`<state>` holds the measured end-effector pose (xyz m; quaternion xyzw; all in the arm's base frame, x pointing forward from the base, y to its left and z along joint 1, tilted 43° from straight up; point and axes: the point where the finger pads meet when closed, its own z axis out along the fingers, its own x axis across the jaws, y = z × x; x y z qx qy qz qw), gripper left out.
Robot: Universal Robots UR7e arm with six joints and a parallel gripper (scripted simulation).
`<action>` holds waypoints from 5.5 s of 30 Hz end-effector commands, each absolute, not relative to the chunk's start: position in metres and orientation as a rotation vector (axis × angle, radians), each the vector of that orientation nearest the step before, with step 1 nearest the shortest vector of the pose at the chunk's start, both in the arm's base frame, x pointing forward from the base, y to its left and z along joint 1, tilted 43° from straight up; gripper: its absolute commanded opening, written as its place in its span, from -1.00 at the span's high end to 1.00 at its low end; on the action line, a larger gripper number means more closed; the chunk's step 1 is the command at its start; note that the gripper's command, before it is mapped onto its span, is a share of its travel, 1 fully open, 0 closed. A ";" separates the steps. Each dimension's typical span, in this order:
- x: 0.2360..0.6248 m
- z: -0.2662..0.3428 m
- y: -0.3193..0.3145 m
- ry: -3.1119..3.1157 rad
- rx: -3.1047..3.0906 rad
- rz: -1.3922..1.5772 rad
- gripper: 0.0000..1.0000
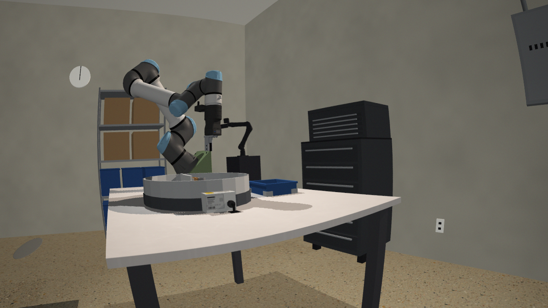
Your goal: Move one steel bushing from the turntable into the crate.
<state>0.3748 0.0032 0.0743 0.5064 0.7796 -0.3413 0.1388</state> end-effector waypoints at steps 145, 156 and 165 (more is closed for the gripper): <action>0.459 0.135 0.116 1.447 2.070 -0.699 0.21; 0.459 0.135 0.116 1.447 2.070 -0.699 0.21; 0.446 0.125 0.098 1.167 2.198 -0.600 0.21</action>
